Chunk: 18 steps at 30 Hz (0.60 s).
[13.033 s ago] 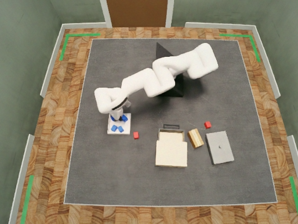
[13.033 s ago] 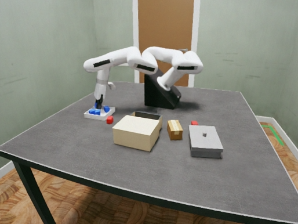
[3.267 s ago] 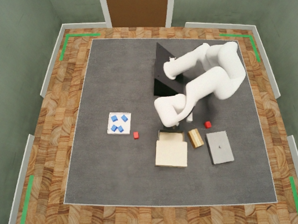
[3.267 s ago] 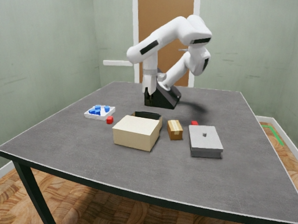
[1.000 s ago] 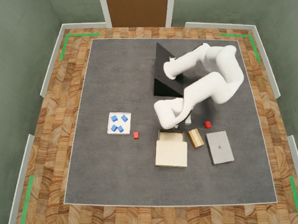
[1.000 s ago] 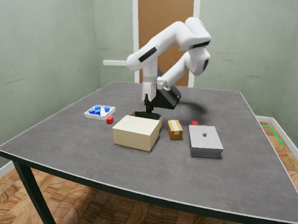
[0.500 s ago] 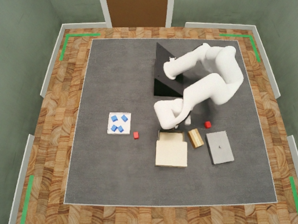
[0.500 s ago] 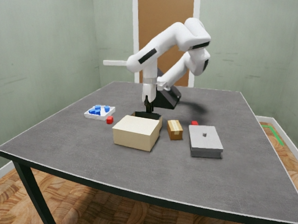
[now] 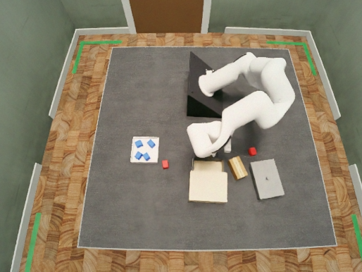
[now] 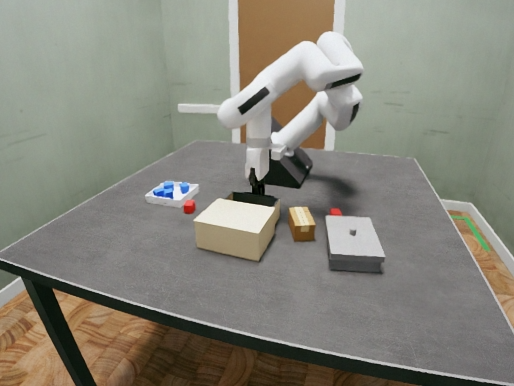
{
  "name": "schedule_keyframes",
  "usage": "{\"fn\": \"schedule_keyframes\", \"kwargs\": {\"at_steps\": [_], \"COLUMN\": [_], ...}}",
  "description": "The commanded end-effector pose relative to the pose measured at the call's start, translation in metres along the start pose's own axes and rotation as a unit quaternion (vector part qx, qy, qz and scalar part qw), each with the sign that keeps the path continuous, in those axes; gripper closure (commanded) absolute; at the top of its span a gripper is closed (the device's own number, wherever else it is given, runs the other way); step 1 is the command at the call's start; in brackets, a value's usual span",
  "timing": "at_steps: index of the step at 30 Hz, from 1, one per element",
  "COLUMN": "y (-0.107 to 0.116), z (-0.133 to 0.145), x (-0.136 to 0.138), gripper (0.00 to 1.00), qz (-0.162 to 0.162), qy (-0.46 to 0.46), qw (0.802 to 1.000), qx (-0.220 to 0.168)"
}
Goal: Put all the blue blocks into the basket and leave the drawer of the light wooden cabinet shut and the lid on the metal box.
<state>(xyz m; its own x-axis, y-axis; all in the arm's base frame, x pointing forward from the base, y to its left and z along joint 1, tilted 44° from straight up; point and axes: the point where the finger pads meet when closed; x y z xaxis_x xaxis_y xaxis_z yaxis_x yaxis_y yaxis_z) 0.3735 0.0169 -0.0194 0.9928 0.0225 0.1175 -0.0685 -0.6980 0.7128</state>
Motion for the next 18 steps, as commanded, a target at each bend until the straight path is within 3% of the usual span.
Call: {"fn": "schedule_keyframes", "kwargs": {"at_steps": [1, 18], "y": [-0.0021, -0.0079], "z": [0.0003, 0.0003], "x": [0.0009, 0.001], "gripper": [0.76, 0.76], "qz": [0.001, 0.001], "qy": [0.0, 0.0], "qw": [1.0, 1.0], "qx": [-0.001, -0.001]}}
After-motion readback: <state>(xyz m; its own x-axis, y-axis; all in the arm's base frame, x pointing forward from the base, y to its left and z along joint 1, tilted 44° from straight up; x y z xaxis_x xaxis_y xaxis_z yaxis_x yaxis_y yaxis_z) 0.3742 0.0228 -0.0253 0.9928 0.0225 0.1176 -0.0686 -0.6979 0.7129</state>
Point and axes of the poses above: the point where the finger pads meet when closed, its own y axis back along the fingers, its own x axis across the jaws, z = x × y, and after that the axes turned 10 degrees about y, right-handed
